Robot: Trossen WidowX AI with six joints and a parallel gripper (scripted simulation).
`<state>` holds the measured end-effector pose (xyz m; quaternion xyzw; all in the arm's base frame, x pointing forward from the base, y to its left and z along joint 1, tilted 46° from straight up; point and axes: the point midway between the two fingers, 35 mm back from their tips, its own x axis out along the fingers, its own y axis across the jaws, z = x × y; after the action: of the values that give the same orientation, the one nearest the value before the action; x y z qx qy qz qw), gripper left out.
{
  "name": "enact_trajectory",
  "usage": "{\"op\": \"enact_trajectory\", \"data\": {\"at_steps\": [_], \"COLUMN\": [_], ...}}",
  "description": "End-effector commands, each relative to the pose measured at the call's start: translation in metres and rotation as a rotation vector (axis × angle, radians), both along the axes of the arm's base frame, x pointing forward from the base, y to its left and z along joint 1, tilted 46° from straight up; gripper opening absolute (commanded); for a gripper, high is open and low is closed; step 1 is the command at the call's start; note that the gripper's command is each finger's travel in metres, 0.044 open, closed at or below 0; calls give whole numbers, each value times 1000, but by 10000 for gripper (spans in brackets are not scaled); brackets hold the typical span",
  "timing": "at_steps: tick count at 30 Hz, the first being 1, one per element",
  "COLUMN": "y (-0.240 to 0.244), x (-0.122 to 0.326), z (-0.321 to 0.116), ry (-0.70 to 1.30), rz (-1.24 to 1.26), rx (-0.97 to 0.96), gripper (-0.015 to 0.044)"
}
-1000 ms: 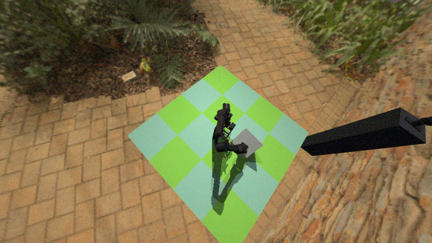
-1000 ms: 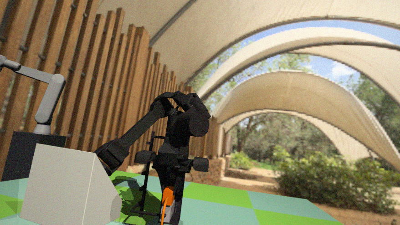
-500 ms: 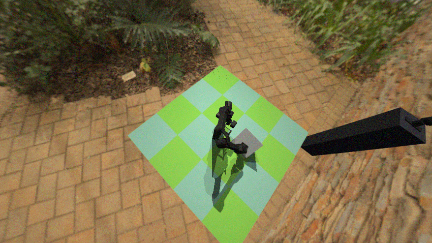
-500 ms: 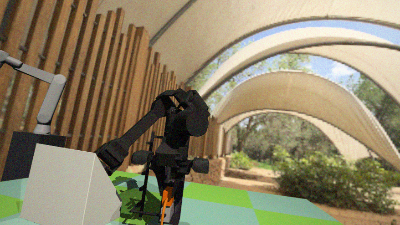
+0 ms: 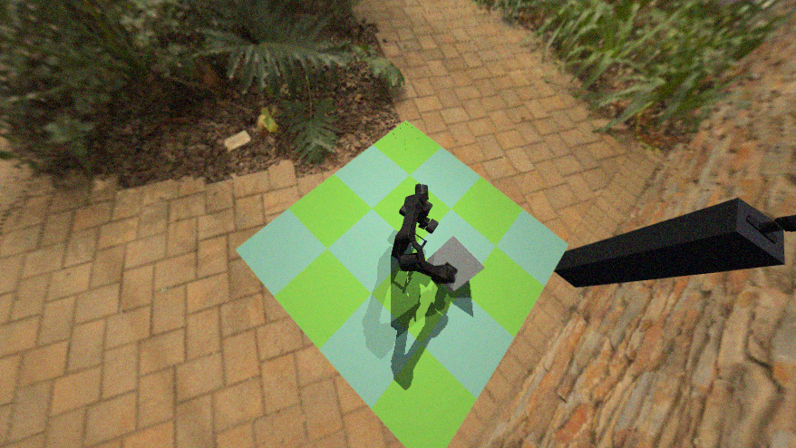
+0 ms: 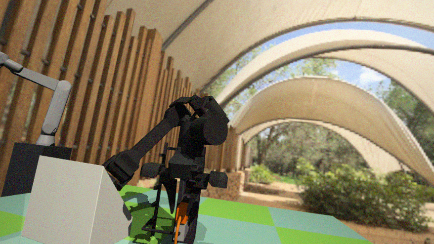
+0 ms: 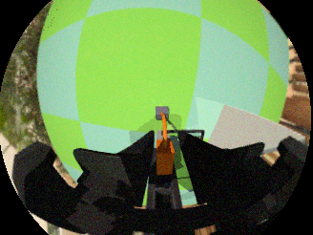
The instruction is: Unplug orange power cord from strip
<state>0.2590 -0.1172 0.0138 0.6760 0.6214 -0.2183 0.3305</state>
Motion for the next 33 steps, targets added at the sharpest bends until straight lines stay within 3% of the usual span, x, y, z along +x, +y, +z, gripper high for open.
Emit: {"op": "enact_trajectory", "data": {"at_steps": [1, 33], "y": [1, 13], "x": [0, -5], "z": [1, 28], "ry": [-2, -4], "rz": [-2, -25], "rx": [0, -3], "gripper": [160, 160]}}
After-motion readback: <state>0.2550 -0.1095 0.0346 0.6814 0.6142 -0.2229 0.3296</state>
